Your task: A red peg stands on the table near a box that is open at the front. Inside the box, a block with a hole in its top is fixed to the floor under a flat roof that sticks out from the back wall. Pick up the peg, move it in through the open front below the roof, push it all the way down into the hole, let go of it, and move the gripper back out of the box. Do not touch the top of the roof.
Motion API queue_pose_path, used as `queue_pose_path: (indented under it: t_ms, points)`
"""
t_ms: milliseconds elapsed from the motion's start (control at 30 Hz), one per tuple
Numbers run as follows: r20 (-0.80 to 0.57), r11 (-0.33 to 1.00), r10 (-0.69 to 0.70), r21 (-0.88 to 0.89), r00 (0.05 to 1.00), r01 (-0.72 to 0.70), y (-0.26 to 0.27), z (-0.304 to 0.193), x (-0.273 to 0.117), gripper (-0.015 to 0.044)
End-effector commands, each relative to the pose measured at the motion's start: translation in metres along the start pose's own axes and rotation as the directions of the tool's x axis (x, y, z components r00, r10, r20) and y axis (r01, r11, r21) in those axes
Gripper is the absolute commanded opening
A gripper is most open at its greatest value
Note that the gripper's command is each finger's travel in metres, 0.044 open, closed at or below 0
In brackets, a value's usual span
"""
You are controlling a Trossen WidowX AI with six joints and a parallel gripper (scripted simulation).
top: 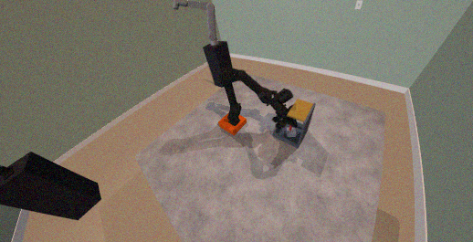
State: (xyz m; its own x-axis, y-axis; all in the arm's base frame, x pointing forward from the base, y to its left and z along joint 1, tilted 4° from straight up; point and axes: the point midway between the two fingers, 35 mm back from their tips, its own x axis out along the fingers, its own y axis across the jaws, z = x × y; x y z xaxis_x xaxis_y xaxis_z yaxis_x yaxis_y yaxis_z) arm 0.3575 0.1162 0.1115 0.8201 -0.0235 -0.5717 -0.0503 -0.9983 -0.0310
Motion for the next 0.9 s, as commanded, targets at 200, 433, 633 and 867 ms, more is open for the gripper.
queue_pose_path:
  t_ms: [200,433,633,867]
  points:
    - [-0.009,1.000,-0.006,-0.001,1.000,0.006,-0.0026,-0.0053,0.0010,0.0000]
    - [-0.009,1.000,-0.006,-0.001,1.000,0.006,-0.0032,-0.0060,0.0018,0.0000]
    - [-0.009,1.000,-0.006,-0.001,1.000,0.006,-0.0038,-0.0066,0.0025,0.0000]
    - [-0.009,1.000,-0.006,-0.001,1.000,0.006,-0.0044,-0.0073,0.0033,0.0000]
